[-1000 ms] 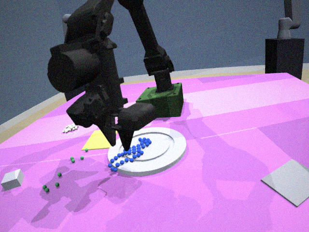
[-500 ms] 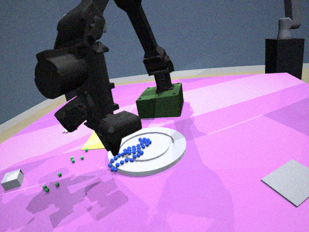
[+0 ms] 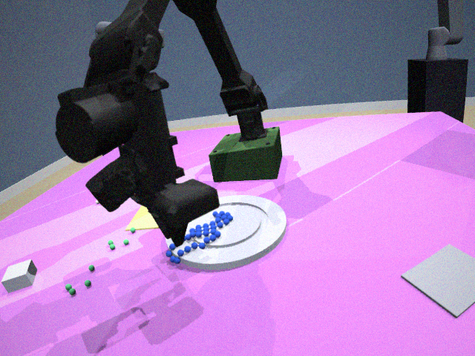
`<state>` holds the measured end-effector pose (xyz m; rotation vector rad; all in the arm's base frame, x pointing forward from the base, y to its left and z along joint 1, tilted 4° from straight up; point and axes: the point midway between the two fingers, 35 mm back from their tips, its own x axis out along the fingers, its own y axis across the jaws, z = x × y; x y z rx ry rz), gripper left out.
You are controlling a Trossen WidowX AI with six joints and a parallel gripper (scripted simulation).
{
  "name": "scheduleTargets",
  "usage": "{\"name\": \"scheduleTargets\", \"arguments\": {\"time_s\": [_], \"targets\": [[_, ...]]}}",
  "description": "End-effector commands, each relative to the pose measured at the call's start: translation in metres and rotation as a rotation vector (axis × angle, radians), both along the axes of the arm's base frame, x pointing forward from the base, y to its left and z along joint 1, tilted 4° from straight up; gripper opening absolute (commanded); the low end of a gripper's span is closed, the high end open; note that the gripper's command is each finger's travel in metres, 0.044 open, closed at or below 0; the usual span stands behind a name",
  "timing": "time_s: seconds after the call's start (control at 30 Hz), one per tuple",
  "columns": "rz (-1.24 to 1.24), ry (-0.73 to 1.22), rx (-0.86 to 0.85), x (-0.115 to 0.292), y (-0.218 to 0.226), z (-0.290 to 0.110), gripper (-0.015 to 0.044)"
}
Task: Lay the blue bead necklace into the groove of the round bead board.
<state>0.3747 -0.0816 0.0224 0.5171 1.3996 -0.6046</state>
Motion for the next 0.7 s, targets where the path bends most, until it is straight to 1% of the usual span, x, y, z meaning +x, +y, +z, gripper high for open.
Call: {"name": "scheduleTargets", "arguments": {"time_s": [0.0,0.33,0.63,0.67], "targets": [[-0.003,0.012,0.004,-0.002,0.000,-0.010,0.0120],[-0.007,0.018,0.008,-0.003,-0.001,-0.026,0.0120],[-0.007,0.018,0.008,-0.003,-0.001,-0.027,0.0120],[-0.005,0.014,0.003,-0.002,-0.001,-0.025,0.0094]]}}
